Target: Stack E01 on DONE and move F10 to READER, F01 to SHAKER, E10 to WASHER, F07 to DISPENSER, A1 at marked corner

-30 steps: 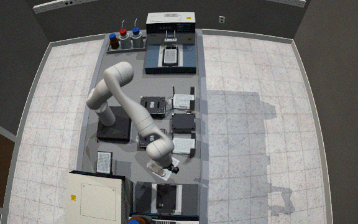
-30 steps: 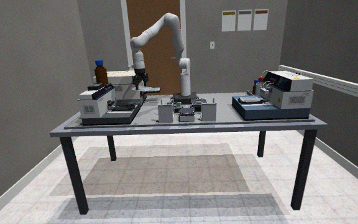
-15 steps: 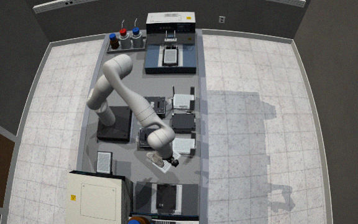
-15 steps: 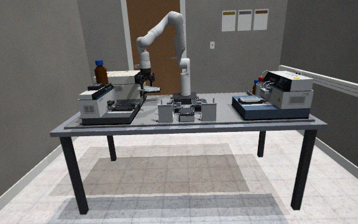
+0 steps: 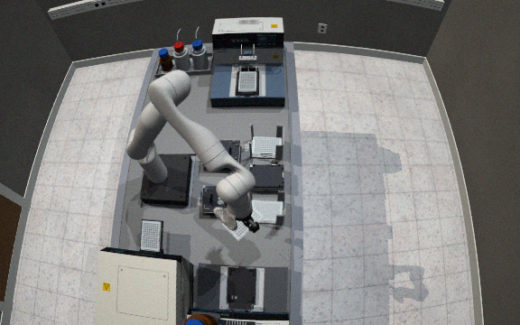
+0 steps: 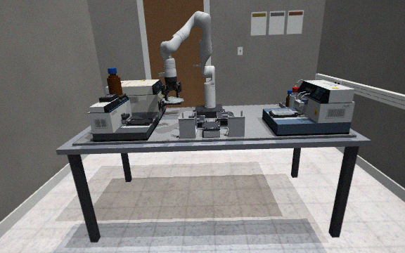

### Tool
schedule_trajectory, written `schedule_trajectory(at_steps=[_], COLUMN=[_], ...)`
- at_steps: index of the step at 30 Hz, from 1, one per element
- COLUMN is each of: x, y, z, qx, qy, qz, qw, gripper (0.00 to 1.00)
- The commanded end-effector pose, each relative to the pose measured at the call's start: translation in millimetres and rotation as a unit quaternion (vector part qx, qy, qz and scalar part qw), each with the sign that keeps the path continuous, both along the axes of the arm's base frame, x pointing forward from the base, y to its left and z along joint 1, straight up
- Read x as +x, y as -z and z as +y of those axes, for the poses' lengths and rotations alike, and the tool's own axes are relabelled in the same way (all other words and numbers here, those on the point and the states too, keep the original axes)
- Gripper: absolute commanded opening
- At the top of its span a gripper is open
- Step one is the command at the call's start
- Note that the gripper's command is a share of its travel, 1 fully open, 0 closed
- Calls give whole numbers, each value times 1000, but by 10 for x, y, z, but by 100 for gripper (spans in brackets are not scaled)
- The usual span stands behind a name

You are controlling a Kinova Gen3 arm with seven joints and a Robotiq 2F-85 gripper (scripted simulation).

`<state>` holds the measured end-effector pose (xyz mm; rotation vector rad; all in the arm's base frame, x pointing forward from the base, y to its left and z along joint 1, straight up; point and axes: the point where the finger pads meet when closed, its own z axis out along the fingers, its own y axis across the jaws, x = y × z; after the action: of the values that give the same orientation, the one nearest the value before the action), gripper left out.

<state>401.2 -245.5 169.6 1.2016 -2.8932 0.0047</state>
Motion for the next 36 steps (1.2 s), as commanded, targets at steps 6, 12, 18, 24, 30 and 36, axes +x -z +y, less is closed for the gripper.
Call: schedule_trajectory(at_steps=[6, 12, 18, 24, 30, 36], x=[56, 59, 81, 87, 92, 170], y=[-26, -21, -23, -22, -20, -19], z=[254, 404, 606, 738, 929, 1089], qx=[-3, -4, -2, -2, -4, 0], qy=[34, 47, 85, 108, 135, 159], qz=[-6, -4, -7, -7, -6, -6], qw=[999, 999, 996, 994, 991, 987], gripper=[94, 94, 94, 94, 94, 94])
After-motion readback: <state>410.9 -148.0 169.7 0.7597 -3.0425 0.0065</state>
